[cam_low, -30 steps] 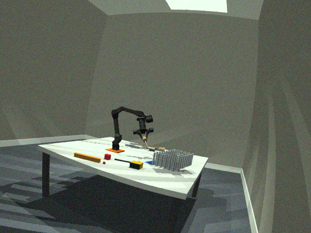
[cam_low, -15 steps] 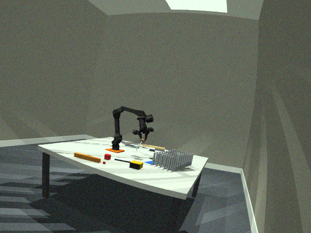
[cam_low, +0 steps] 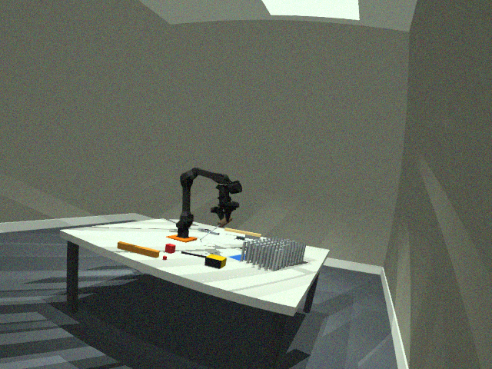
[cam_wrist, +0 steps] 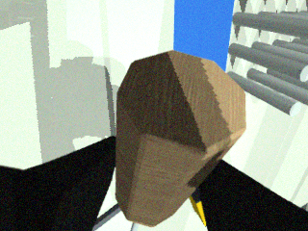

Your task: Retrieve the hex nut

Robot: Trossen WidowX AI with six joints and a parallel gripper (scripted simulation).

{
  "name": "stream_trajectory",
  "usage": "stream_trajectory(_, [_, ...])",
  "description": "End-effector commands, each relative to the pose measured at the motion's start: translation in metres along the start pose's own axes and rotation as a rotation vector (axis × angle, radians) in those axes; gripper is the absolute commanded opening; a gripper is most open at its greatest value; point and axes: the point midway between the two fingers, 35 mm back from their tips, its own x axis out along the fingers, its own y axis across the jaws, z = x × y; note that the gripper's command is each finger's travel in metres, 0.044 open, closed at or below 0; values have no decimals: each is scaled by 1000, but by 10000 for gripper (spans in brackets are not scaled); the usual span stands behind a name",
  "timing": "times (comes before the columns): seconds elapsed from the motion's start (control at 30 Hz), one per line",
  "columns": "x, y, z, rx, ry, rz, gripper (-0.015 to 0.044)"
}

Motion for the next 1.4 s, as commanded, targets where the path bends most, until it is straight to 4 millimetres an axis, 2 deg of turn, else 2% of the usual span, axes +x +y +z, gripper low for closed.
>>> stream_trajectory(0.0, [0,-7,-9,69,4,-13,0])
stream_trajectory(0.23, [2,-14,-21,199,5,-4,0])
stream_trajectory(0.87, [12,-36,-76,840,-6,67,0])
stream_trajectory(1.37, [18,-46,-125,1299,5,105,0])
